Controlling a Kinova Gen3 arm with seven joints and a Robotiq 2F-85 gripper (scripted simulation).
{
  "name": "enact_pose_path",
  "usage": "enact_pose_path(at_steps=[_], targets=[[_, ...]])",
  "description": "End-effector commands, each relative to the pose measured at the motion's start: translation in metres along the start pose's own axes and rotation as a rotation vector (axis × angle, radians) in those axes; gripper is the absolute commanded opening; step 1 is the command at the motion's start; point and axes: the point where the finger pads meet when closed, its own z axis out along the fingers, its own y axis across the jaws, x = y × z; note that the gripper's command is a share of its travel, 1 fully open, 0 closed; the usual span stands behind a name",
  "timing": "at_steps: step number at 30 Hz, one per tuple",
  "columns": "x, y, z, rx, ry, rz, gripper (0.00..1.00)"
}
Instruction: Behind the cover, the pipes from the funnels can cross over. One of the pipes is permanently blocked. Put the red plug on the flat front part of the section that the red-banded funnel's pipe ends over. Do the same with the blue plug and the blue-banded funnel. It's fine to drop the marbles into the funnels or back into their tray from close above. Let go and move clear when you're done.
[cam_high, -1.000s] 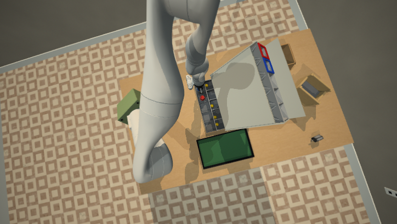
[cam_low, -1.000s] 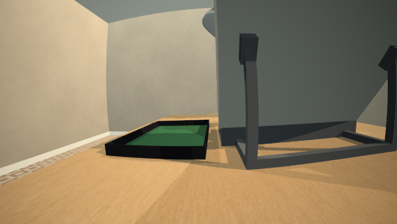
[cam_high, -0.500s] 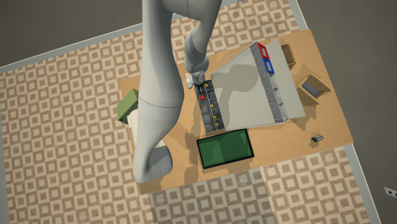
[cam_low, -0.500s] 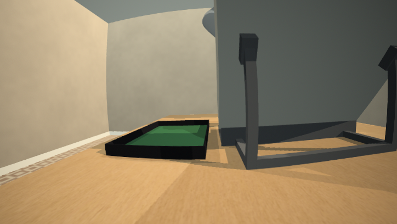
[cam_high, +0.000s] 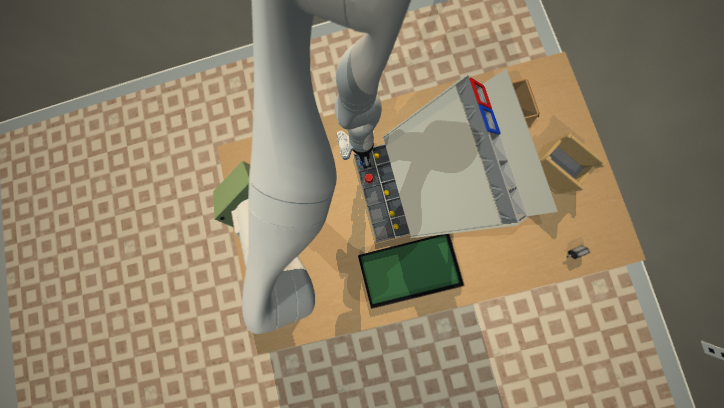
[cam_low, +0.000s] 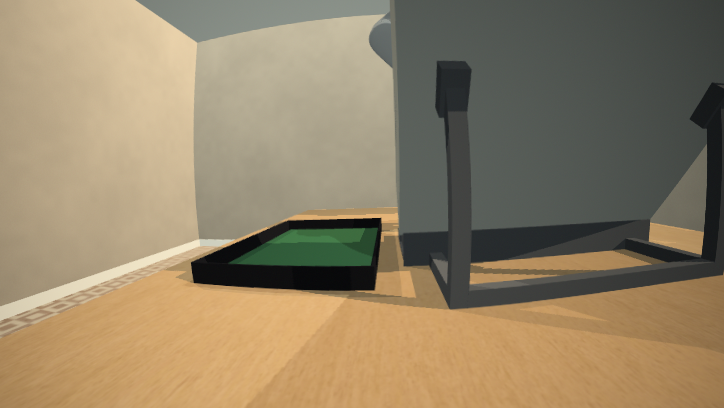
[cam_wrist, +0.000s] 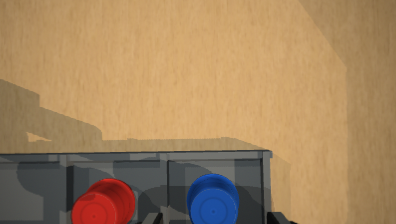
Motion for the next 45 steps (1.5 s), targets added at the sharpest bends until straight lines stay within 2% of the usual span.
enact_pose_path(at_steps=[1, 8, 9, 25, 26, 42, 43, 45], targets=[[-0.001, 0.001, -0.001, -0.003, -0.002, 0.001, 0.65], [-0.001, 0.001, -0.001, -0.003, -0.002, 0.001, 0.65], [-0.001, 0.001, -0.021, -0.003, -0.002, 0.001, 0.65], [-0.001, 0.001, -0.021, -0.003, -0.002, 0.001, 0.65], [0.0, 0.001, -0.07, -0.002, -0.001, 0.001, 0.65], [0.0, 0.001, -0.07, -0.002, -0.001, 0.001, 0.65], [-0.021, -0.052, -0.111, -0.001, -0.001, 0.0, 0.65], [-0.022, -0.054, -0.114, -0.001, -0.001, 0.0, 0.65]])
